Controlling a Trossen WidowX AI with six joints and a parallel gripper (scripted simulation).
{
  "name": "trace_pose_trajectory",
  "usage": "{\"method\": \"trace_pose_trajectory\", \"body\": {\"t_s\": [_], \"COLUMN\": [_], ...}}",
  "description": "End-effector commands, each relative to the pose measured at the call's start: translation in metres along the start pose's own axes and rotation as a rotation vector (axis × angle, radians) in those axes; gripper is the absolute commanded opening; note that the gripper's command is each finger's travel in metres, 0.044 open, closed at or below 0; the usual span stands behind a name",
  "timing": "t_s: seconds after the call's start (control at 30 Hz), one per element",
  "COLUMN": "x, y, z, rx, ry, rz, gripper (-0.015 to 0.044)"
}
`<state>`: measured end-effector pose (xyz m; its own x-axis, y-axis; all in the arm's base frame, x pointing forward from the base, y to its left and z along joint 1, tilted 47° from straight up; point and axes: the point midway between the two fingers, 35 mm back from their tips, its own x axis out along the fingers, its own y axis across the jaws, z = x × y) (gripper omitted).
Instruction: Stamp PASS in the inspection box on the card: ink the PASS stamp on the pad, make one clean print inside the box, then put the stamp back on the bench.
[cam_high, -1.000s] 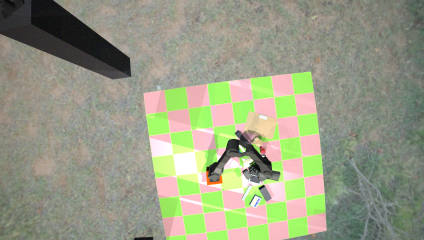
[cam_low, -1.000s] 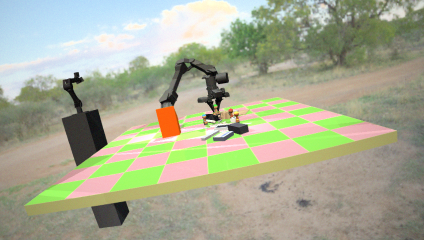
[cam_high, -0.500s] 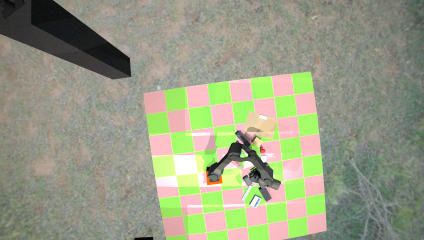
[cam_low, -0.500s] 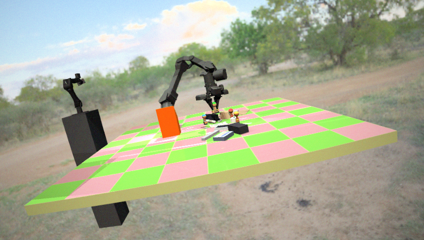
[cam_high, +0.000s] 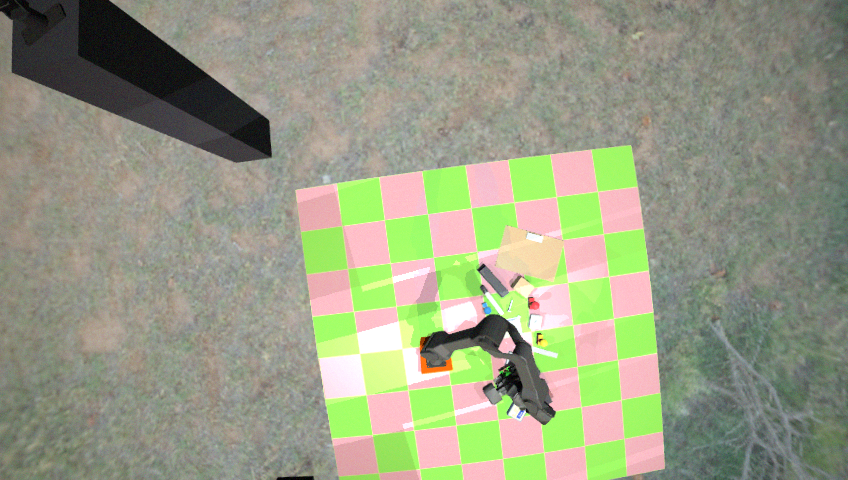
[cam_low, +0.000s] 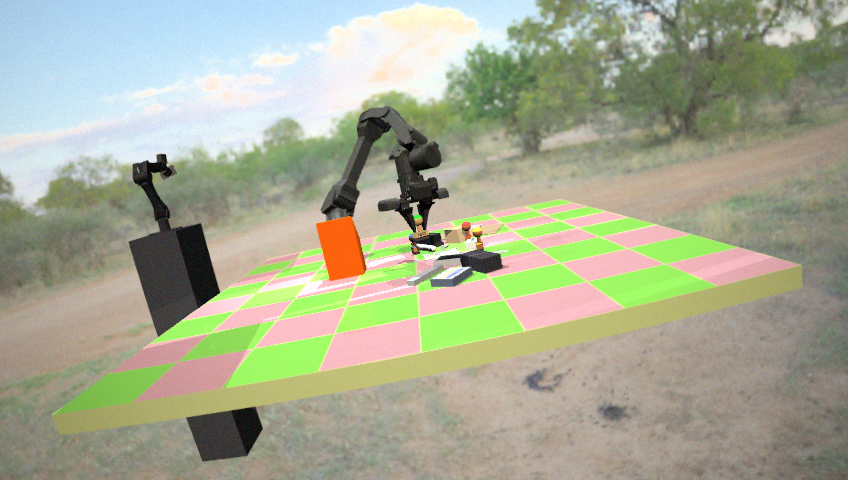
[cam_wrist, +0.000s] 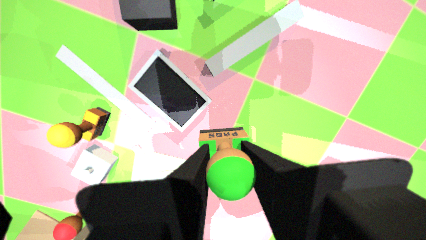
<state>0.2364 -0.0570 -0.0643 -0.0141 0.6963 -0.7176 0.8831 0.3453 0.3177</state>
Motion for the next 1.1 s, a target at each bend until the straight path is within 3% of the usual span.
{"method": "trace_pose_trajectory", "body": {"t_s": [0.0,1.07], "x": [0.004,0.047], "y": [-0.021,-0.033], "z": [0.007,0.013], "rx": [-0.002,-0.005], "ry": [0.013,0.019], "rz": [-0.004,-0.001], "gripper": [0.0000,0.0000]}}
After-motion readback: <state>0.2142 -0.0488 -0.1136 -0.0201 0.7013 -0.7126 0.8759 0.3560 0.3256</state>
